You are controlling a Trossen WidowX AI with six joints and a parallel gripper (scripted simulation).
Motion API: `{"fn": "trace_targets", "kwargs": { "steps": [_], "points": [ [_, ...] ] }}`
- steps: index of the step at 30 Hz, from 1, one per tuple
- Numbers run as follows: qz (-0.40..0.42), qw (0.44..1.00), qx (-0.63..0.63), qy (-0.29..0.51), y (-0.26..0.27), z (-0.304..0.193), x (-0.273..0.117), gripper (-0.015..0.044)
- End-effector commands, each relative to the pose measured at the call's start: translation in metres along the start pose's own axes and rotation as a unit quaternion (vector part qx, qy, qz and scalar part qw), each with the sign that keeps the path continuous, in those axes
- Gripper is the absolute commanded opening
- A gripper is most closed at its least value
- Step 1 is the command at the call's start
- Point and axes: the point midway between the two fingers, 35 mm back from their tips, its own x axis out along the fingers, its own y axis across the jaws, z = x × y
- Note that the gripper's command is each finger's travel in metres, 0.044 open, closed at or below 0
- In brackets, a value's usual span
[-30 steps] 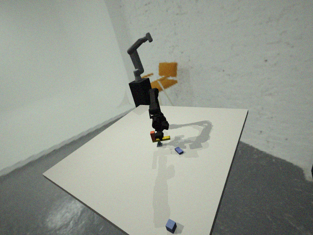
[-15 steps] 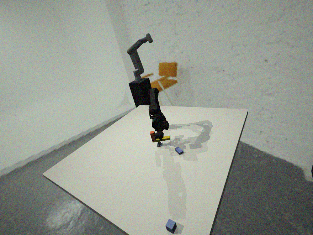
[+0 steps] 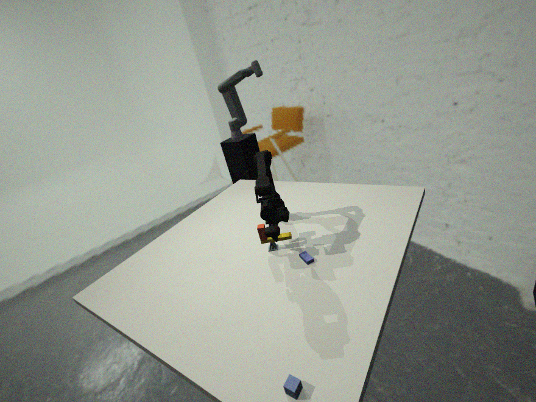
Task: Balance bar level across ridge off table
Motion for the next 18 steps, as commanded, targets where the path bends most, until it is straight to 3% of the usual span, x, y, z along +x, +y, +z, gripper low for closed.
{"fn": "trace_targets", "kwargs": {
  "steps": [1,5,9,15,18],
  "points": [
    [0.000,1.000,0.000,0.000,0.000,0.000,0.000,0.0342],
    [0.000,1.000,0.000,0.000,0.000,0.000,0.000,0.0440],
    [0.000,1.000,0.000,0.000,-0.002,0.000,-0.008,0.0440],
    [0.000,1.000,0.000,0.000,-0.003,0.000,-0.082,0.0440],
    [0.000,1.000,0.000,0.000,0.000,0.000,-0.100,0.0440]
  ]
}}
